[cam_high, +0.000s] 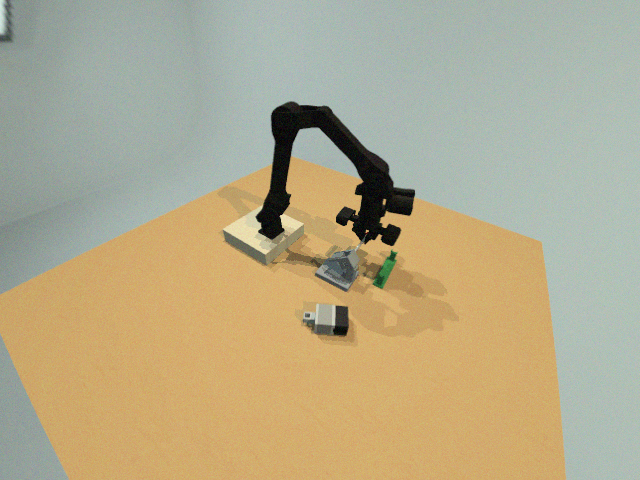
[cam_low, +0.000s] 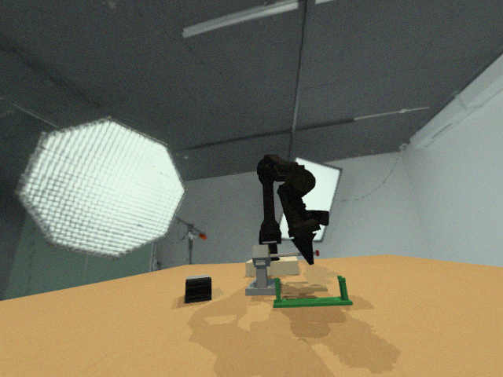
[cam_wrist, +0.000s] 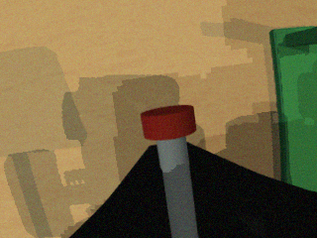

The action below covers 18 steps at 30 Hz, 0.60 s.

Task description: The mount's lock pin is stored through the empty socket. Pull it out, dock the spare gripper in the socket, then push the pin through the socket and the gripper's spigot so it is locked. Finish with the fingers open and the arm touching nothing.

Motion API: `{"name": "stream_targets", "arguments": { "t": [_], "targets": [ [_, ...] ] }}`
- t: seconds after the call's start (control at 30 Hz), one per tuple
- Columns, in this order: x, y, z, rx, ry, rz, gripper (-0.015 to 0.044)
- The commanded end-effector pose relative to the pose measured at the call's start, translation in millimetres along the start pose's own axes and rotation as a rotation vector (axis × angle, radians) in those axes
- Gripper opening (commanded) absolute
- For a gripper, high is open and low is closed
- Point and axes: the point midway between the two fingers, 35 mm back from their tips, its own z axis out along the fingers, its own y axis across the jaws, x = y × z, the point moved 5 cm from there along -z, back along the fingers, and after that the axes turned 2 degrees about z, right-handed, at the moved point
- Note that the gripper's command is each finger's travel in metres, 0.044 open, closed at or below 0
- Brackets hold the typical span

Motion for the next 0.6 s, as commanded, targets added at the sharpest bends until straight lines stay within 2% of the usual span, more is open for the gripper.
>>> {"name": "stream_targets", "arguments": {
  "t": [0.0,0.57],
  "targets": [
    [-3.7,-1.1,-0.7,0.002,-0.003,0.002,0.0],
    [-15.9,-1.2,1.4,-0.005,0.0,0.004,0.0]
  ]
}}
